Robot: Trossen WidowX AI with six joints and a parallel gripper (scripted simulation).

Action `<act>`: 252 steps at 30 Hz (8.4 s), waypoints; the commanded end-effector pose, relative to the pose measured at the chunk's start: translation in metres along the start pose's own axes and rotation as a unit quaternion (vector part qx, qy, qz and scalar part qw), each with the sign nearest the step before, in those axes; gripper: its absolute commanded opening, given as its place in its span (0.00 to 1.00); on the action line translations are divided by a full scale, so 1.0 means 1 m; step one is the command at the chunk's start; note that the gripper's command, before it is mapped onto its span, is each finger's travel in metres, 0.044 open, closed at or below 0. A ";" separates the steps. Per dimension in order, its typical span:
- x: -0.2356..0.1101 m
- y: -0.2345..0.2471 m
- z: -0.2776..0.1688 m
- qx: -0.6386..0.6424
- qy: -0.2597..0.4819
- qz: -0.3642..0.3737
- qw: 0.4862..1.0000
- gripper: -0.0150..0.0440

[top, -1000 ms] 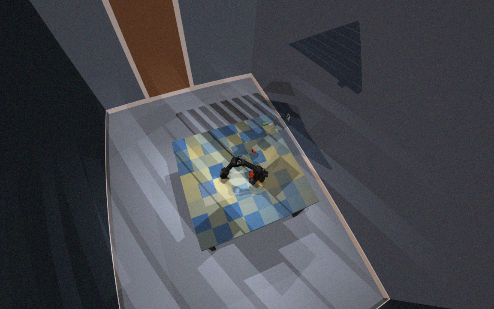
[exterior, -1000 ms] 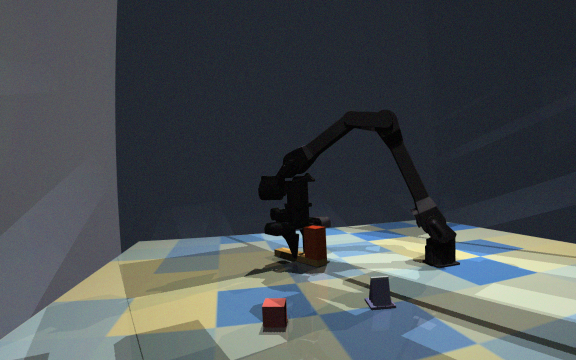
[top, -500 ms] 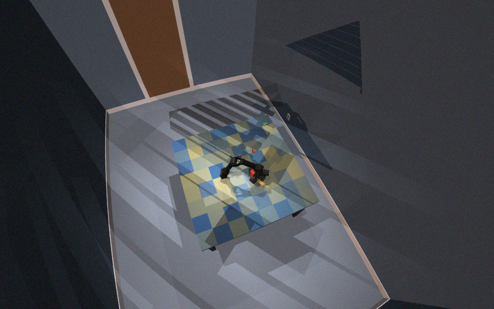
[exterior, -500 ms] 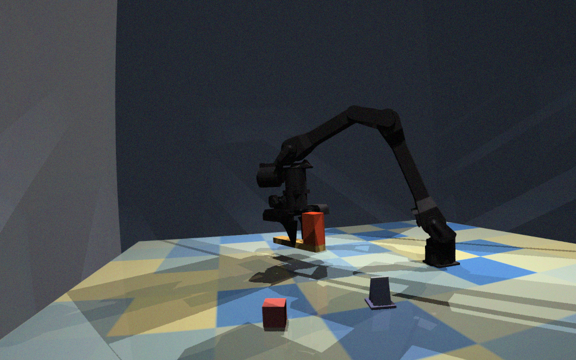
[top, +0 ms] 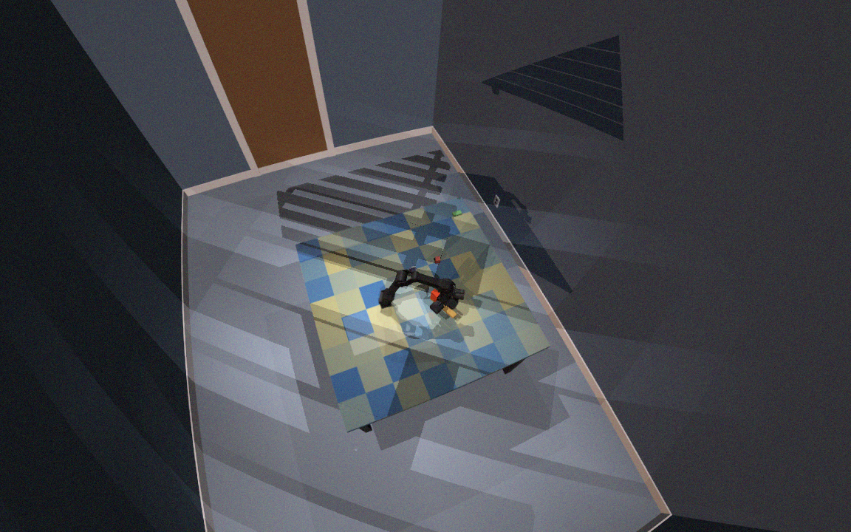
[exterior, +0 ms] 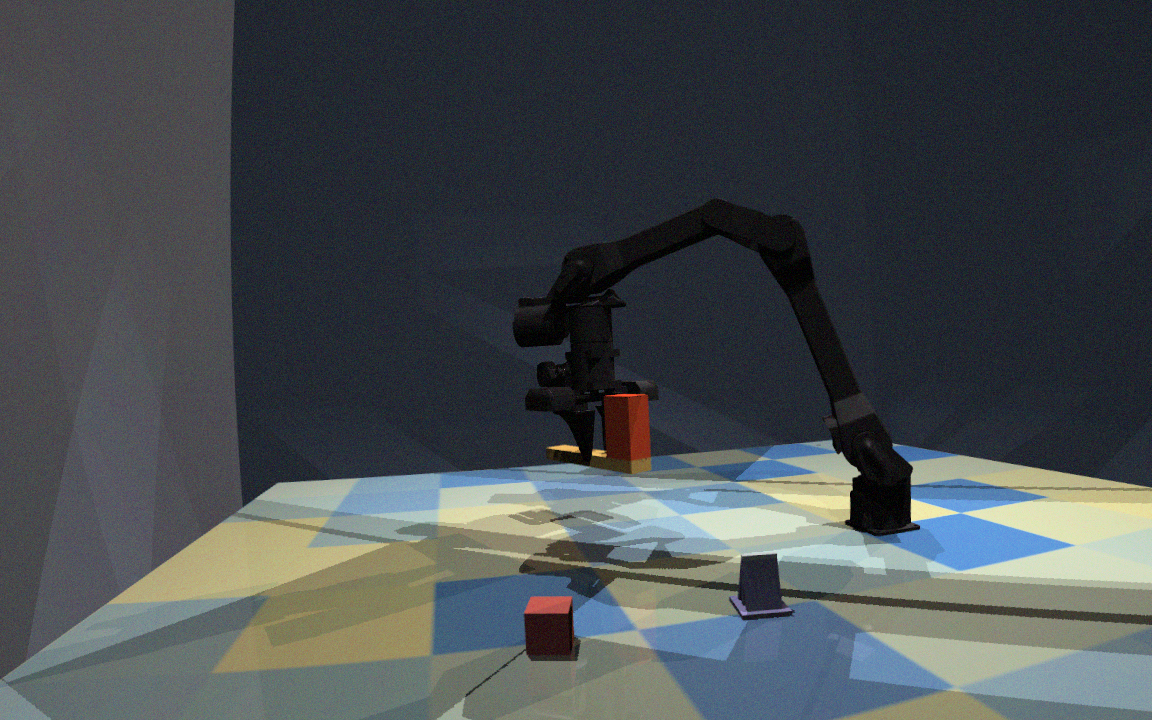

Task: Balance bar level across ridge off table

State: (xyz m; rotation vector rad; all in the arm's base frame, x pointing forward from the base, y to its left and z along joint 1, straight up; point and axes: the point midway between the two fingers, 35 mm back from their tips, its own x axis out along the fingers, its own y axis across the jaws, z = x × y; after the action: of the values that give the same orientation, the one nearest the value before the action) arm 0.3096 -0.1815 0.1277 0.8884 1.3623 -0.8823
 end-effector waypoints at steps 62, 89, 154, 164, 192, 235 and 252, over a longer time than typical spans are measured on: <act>-0.023 0.092 -0.199 0.201 0.004 0.005 0.980 0.25; -0.023 0.077 -0.301 0.298 0.009 0.002 0.954 0.25; 0.021 0.073 -0.309 0.303 0.009 0.002 0.953 0.25; 0.022 0.073 -0.309 0.303 0.009 0.002 0.953 0.25; 0.024 0.073 -0.309 0.303 0.009 0.002 0.953 0.25; 0.028 0.073 -0.309 0.303 0.009 0.002 0.953 0.25; 0.029 0.073 -0.309 0.303 0.009 0.002 0.953 0.25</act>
State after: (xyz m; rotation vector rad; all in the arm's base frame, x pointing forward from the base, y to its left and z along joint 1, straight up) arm 0.2489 0.1298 0.0975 1.3641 1.1098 -1.3205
